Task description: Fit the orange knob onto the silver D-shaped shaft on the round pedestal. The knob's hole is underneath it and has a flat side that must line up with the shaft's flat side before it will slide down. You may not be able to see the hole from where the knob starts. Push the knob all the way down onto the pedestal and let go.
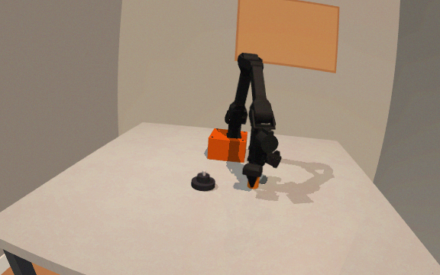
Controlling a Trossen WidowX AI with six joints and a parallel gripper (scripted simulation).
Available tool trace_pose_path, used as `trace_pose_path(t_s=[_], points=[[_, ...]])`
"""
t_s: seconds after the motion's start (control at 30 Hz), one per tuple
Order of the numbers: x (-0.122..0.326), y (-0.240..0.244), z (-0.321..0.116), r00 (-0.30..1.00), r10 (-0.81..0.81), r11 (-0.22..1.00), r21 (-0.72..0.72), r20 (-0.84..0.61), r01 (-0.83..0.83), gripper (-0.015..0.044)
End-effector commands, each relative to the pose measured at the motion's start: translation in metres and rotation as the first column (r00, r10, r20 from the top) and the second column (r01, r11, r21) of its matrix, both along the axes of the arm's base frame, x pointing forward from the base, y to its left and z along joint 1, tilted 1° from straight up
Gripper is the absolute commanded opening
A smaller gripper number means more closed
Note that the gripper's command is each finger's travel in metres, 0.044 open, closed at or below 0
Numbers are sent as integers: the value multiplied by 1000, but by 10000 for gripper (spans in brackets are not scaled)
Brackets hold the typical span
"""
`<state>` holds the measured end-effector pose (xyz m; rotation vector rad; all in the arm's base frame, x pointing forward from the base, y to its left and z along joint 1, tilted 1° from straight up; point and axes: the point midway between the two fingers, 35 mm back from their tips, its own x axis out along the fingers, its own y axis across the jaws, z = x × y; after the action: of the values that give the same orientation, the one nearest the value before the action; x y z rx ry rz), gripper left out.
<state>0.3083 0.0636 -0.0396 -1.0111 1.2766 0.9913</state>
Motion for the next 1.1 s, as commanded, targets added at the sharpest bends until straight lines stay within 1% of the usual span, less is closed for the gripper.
trace_pose_path(t_s=[0.0,0.1,0.17,0.3,0.37,0.63,0.83,1.07], points=[[0,0,0,1000,0,1000,0,0,0,240],[0,0,0,1000,0,1000,0,0,0,240],[1,0,10,1000,-1,1000,0,1,1,292],[-1,-1,70,1000,2,1000,2,-1,-2,398],[-3,-2,81,1000,3,1000,2,-1,-3,440],[-3,-2,84,1000,3,1000,2,-1,-3,440],[-2,-2,66,1000,3,1000,2,-1,-3,440],[-2,-1,60,1000,3,1000,2,-1,-3,440]])
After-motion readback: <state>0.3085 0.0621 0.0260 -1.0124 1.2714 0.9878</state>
